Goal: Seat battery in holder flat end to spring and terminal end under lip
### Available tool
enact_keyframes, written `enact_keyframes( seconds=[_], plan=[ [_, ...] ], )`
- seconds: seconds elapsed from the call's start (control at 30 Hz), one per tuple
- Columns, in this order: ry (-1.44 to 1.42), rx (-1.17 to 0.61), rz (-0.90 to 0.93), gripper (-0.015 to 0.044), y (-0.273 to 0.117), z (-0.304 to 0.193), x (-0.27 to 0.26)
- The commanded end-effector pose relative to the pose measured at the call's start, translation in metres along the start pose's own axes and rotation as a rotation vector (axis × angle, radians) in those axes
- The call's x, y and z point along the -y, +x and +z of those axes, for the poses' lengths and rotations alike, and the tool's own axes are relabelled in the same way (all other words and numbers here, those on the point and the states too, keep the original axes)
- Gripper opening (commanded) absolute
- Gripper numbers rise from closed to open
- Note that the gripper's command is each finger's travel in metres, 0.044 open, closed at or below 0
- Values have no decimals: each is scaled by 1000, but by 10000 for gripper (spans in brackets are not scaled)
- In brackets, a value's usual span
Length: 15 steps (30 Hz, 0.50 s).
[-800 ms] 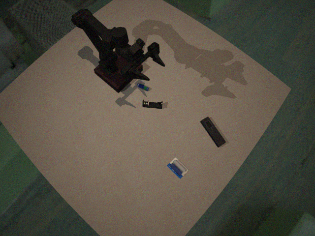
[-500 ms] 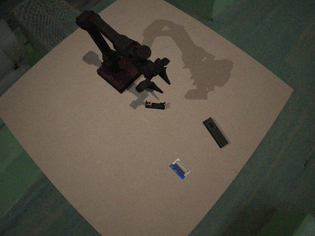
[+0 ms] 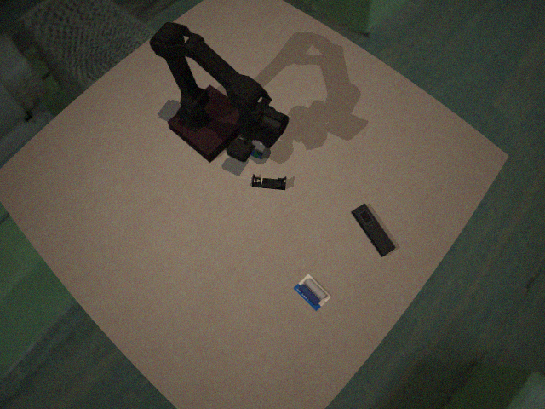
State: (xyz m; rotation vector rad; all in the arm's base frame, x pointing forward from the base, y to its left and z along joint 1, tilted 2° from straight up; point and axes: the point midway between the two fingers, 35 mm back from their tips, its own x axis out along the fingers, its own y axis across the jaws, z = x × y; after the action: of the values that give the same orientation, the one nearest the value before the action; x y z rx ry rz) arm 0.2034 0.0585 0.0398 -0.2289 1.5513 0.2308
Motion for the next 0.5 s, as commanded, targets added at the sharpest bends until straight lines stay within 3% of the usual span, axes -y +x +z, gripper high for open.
enact_keyframes(
  seconds=[0.0, 0.47],
  plan=[
    [-11, -22, -7, 221, 0, -3, 0],
    [-10, -23, -7, 221, 22, -2, 0]
  ],
)
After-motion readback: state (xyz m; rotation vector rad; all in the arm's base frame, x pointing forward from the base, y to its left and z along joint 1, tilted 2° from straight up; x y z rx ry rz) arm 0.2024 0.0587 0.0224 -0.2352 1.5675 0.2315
